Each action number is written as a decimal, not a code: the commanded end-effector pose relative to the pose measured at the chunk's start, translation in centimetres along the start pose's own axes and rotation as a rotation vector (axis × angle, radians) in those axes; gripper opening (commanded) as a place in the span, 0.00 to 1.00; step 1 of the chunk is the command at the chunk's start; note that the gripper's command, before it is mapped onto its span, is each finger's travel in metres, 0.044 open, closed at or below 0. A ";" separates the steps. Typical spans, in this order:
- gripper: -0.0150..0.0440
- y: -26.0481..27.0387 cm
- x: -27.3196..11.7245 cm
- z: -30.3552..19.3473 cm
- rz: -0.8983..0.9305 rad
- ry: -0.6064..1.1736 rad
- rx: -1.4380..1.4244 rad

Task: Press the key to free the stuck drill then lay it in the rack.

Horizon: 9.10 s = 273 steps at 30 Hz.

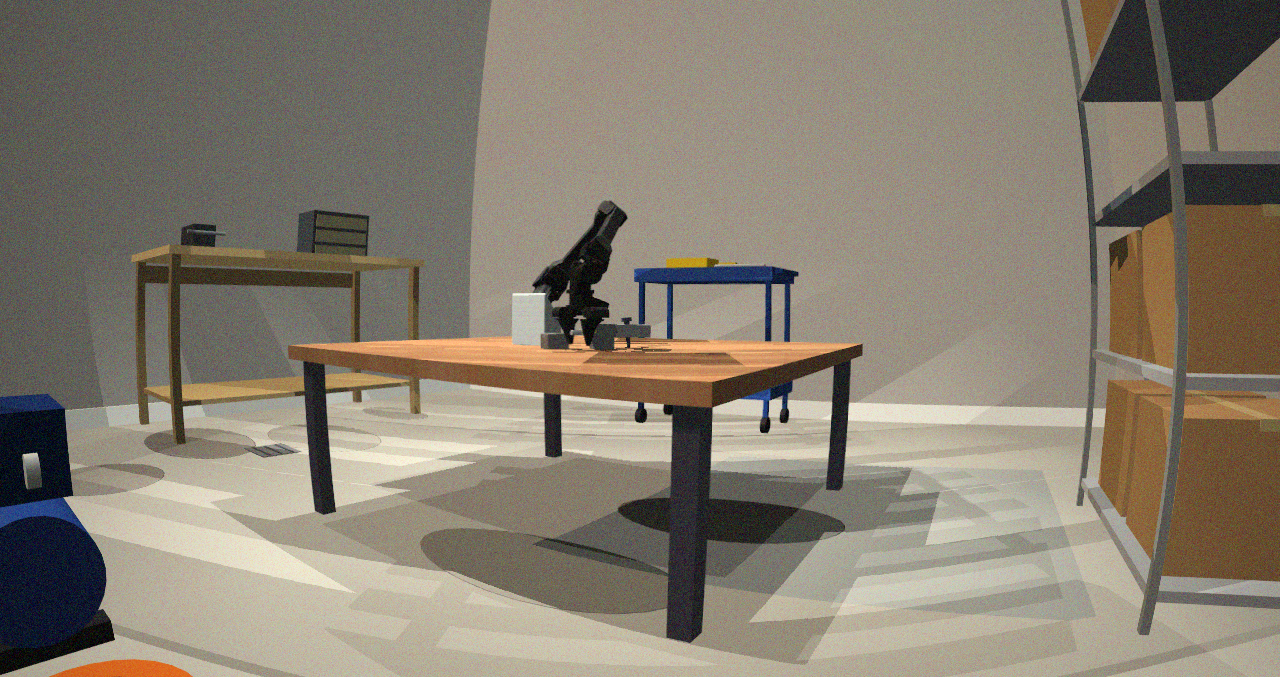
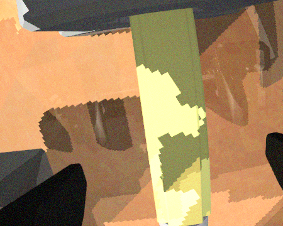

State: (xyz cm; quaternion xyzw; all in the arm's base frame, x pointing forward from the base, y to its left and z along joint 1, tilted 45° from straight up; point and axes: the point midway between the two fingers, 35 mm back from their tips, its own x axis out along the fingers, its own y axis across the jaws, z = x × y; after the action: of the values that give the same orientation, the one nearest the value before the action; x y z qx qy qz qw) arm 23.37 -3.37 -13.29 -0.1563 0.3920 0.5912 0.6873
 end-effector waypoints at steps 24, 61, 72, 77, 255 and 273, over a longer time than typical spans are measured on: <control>0.25 0.2 -0.2 0.0 0.000 -0.006 0.004; 0.25 0.2 -0.4 -1.1 0.000 -0.005 0.004; 0.25 0.1 -0.5 -2.7 -0.001 -0.004 0.004; 0.25 0.1 -0.5 -3.3 -0.001 -0.004 0.004; 0.25 2.1 -4.9 -6.6 -0.001 0.000 0.005; 0.25 5.1 -4.6 -7.4 0.000 0.001 0.006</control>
State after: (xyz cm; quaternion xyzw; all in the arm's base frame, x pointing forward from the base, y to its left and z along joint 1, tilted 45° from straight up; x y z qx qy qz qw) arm 16.63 -10.38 -13.61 -0.1530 0.3932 0.5893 0.6889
